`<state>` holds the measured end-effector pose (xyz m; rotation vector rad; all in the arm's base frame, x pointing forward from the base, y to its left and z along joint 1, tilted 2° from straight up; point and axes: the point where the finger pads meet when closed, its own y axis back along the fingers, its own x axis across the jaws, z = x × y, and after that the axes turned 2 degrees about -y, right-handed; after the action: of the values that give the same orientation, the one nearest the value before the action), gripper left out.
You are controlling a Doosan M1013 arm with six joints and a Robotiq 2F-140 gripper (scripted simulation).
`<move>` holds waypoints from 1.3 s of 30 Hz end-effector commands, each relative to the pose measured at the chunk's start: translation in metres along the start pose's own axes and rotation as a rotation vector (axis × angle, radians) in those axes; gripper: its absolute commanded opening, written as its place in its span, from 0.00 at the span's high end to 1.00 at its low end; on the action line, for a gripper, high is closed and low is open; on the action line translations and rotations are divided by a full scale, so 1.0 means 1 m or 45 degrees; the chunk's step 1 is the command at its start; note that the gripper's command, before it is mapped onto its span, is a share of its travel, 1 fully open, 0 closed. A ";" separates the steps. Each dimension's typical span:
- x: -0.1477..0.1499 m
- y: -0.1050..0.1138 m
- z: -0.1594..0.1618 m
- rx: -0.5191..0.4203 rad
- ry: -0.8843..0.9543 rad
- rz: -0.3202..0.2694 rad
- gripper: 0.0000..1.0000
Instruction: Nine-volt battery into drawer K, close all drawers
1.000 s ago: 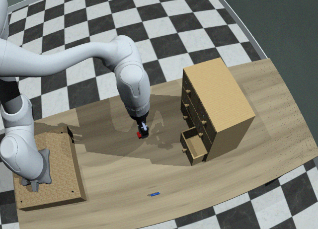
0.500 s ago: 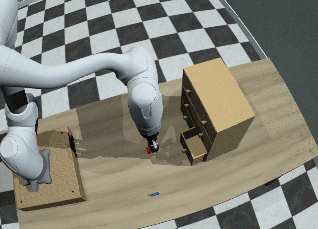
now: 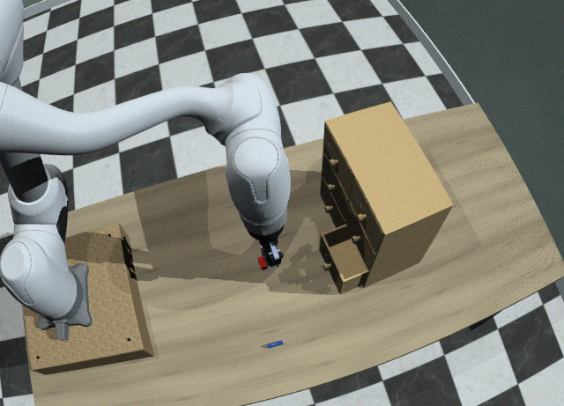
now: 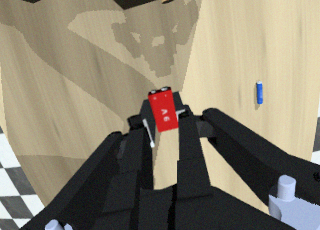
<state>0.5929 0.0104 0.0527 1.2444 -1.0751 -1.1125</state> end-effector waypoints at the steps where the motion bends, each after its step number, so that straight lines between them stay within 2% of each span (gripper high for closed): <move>1: 0.004 0.008 -0.002 0.003 0.000 0.001 0.86; 12: 0.004 0.007 -0.002 0.026 0.000 0.000 0.86; 19: 0.004 0.007 -0.001 0.096 0.000 -0.002 0.86; 27: 0.004 0.005 0.002 0.251 0.000 -0.007 0.86; 29: 0.004 0.005 0.002 0.251 0.000 -0.007 0.86; 39: 0.003 0.002 0.005 0.536 0.001 -0.019 0.86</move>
<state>0.5916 0.0078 0.0568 1.4959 -1.2920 -0.9636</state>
